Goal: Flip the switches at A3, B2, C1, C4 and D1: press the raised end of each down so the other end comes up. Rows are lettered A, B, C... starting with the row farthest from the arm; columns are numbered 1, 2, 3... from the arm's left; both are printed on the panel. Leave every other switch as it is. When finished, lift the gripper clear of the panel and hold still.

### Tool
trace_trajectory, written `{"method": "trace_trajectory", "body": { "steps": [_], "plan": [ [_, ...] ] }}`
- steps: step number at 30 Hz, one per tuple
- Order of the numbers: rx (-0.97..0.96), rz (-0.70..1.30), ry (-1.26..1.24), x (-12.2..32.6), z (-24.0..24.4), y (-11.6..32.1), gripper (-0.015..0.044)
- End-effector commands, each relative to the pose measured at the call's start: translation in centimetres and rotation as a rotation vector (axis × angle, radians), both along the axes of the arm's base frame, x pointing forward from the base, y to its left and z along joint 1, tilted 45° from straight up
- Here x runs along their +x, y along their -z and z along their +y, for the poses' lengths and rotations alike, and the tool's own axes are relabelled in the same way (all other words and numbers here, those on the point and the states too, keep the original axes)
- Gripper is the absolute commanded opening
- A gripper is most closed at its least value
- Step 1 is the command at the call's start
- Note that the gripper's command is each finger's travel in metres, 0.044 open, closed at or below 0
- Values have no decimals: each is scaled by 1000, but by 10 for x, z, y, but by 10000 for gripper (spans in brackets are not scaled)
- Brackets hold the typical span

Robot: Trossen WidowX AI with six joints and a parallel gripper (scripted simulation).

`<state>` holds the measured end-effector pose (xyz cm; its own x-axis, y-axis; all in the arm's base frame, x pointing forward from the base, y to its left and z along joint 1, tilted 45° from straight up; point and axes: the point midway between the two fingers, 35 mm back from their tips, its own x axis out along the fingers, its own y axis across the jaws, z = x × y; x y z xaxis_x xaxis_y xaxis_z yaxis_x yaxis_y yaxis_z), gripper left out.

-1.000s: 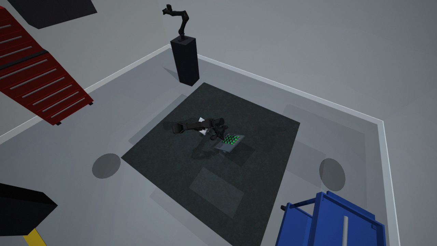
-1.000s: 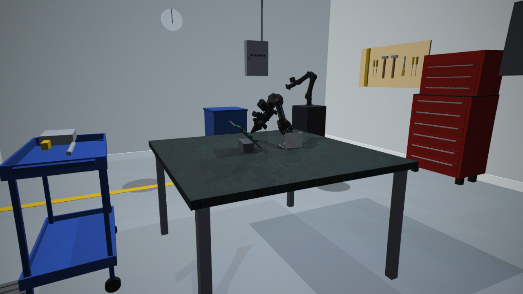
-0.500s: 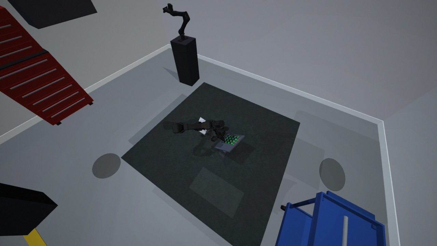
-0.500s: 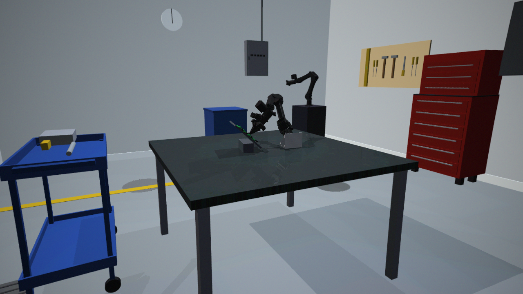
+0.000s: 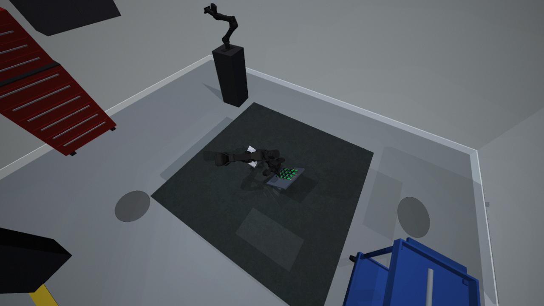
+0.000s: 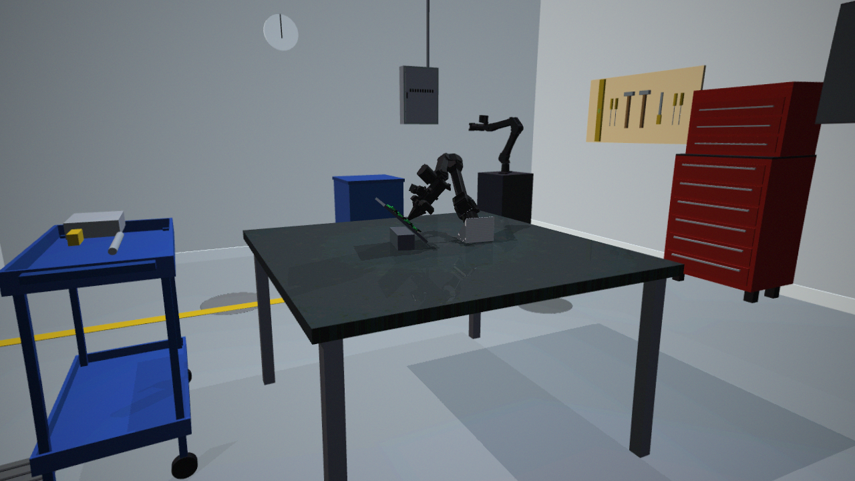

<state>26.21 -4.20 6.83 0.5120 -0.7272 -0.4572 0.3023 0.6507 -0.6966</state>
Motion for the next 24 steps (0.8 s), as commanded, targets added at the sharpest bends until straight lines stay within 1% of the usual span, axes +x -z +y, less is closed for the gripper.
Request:
{"method": "trace_trajectory", "body": {
  "steps": [1, 24],
  "plan": [
    [1, 4, -4, 0, 0, 1, 0],
    [1, 4, -4, 1, -1, 2, 0]
  ]
}}
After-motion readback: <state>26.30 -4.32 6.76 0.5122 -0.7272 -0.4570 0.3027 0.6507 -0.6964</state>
